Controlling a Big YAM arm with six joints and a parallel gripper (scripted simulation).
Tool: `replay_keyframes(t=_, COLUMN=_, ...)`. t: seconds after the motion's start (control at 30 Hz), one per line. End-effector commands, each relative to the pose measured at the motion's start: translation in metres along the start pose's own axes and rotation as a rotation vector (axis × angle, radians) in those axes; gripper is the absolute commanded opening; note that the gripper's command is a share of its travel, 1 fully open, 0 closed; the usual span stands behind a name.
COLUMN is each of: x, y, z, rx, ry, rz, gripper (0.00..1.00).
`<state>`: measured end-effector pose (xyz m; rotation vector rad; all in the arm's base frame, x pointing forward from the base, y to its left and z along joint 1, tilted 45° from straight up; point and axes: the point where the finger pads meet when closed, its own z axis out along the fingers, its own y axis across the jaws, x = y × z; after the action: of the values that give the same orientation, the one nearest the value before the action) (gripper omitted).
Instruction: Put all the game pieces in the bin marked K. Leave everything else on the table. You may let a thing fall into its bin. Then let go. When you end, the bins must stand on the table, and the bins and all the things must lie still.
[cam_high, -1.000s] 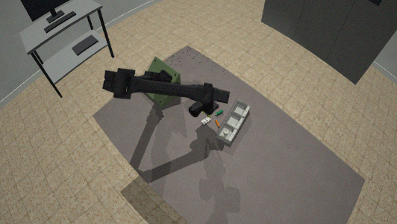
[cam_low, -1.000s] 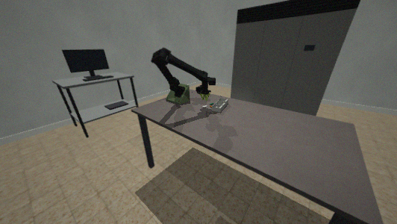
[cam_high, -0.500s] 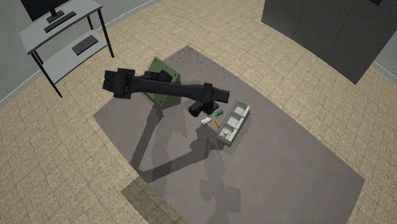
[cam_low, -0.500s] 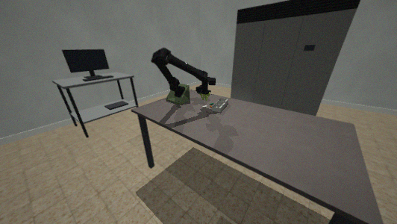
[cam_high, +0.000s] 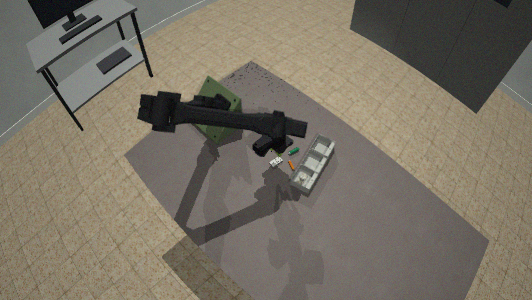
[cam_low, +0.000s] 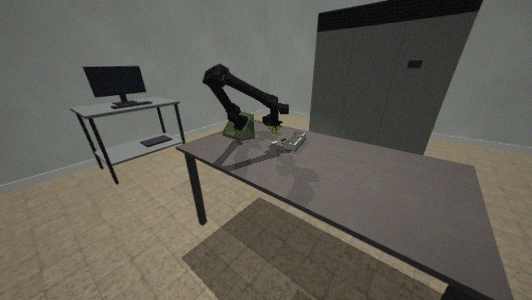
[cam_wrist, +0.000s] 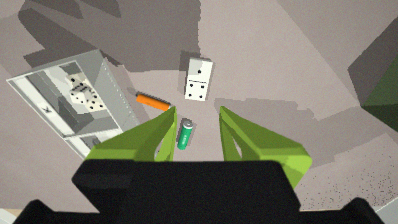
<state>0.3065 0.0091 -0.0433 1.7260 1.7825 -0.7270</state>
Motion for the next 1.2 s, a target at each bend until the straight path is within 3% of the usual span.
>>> replay_keyframes(t=0.0, x=0.0005, y=0.0080, z=-0.0098, rx=-0.036, ry=0.015, rz=0.025, gripper=0.39)
replay_keyframes(t=0.83, x=0.0030, y=0.0094, z=-0.0154, rx=-0.040, ry=0.013, rz=0.009, gripper=0.39)
replay_keyframes(t=1.0, x=0.0001, y=0.0111, z=-0.0120, rx=-0.034, ry=0.011, rz=-0.222, gripper=0.39)
replay_keyframes(t=1.1, x=0.0003, y=0.0114, z=-0.0121, rx=-0.032, ry=0.010, rz=-0.250, gripper=0.39)
replay_keyframes(t=1.17, x=0.0012, y=0.0130, z=-0.0122, rx=-0.038, ry=0.010, rz=-0.348, gripper=0.39)
